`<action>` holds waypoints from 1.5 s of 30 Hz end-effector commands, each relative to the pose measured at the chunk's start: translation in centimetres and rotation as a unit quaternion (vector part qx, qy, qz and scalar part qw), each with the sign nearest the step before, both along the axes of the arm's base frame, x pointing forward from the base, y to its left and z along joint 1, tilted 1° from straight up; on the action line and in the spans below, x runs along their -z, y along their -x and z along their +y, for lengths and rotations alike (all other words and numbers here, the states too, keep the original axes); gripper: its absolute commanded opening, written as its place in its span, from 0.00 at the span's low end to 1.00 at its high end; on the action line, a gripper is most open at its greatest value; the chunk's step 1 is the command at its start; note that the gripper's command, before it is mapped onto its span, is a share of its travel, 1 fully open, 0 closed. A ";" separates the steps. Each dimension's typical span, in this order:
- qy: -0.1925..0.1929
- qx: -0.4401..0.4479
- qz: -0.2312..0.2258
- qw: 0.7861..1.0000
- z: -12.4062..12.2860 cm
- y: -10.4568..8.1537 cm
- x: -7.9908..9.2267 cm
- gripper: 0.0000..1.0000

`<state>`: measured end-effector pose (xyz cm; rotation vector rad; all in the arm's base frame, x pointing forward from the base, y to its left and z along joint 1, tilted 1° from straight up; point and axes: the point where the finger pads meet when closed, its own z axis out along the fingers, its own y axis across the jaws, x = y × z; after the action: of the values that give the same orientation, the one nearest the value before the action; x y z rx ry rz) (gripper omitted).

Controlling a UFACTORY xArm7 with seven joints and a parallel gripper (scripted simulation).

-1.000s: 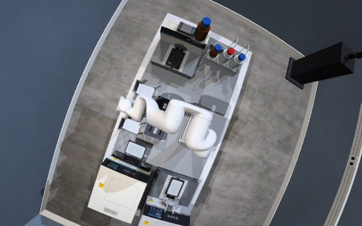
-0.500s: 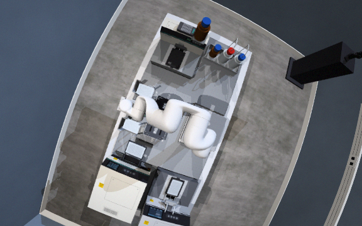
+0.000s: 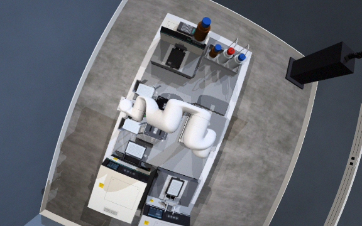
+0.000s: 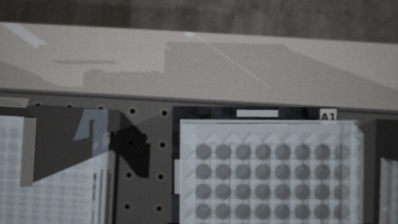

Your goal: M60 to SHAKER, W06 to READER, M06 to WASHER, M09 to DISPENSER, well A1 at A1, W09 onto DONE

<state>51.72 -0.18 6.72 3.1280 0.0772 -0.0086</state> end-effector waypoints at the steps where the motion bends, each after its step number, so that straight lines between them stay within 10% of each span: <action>1: 0.000 0.000 -0.002 1.000 0.0 -0.1 0.1 0.00; 45: 0.000 0.000 -0.002 1.000 0.0 -0.1 1.6 0.00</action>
<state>51.71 -0.20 4.93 3.1280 0.0772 -0.0087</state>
